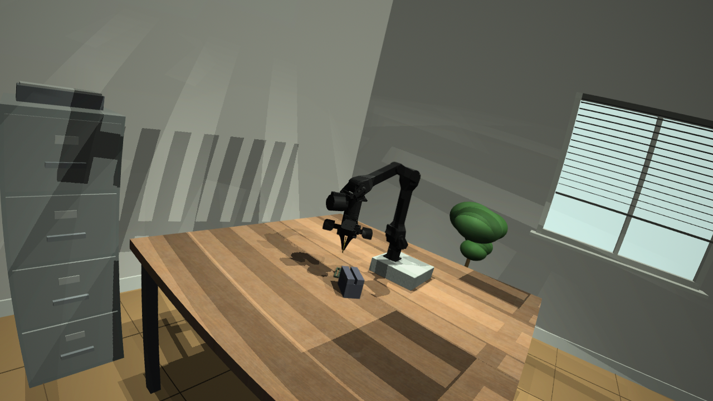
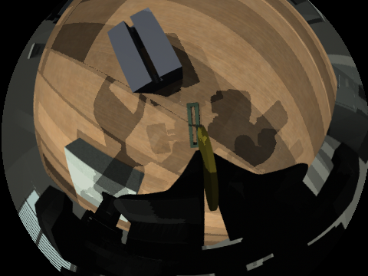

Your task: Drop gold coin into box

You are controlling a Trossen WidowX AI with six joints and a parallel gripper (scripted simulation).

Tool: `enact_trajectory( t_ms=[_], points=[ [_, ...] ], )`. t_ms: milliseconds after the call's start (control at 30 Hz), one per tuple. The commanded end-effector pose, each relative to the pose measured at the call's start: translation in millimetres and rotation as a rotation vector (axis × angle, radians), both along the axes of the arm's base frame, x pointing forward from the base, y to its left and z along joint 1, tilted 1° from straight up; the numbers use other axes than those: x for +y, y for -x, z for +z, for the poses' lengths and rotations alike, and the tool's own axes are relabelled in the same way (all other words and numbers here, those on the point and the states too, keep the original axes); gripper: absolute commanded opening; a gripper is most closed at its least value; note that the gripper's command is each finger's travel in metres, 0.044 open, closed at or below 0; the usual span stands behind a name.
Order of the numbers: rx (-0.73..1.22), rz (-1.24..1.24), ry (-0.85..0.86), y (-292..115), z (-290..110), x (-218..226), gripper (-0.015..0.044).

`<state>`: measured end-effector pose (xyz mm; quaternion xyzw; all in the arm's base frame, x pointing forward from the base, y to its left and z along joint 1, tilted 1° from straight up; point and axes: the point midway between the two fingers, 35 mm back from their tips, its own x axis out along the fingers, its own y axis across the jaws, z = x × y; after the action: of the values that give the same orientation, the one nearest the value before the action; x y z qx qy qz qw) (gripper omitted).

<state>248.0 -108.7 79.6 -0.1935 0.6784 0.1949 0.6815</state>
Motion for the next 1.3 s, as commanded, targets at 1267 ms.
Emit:
enact_trajectory(
  t_ms=[1267],
  points=[
    [-0.005, 0.302, 0.008, -42, 3, 42, 0.0000]
  ],
)
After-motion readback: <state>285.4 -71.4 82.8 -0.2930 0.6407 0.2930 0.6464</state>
